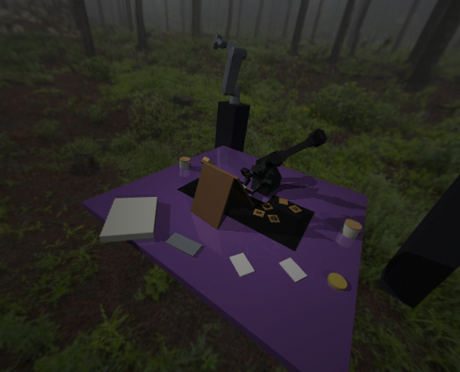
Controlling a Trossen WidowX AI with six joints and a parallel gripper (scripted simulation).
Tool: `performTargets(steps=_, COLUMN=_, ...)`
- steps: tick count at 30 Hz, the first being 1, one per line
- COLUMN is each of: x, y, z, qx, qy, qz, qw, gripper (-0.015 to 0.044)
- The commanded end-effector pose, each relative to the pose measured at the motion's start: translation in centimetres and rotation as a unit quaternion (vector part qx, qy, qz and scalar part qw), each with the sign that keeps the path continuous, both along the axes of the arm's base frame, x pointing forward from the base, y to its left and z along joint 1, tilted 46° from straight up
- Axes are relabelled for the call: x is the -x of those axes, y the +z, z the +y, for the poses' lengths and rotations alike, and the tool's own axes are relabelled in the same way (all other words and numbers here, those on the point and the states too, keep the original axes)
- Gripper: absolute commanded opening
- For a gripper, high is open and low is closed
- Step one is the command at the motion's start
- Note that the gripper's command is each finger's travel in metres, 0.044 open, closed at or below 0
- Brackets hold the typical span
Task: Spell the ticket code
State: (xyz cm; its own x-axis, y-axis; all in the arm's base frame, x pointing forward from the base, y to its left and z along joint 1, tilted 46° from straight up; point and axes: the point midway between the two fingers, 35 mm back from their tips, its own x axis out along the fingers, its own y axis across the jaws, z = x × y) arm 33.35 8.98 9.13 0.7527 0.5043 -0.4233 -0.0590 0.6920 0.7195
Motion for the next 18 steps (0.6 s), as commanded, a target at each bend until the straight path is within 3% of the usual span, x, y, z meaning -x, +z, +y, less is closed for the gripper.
performTargets(steps=1, x=0.01, y=-0.3, z=-0.13, qx=0.0, qy=0.002, qz=0.002, qw=1.0, gripper=0.0)
performTargets(steps=18, x=-0.04, y=-0.93, z=-0.73, qx=0.0, qy=0.002, qz=0.002, qw=1.0, gripper=0.0)
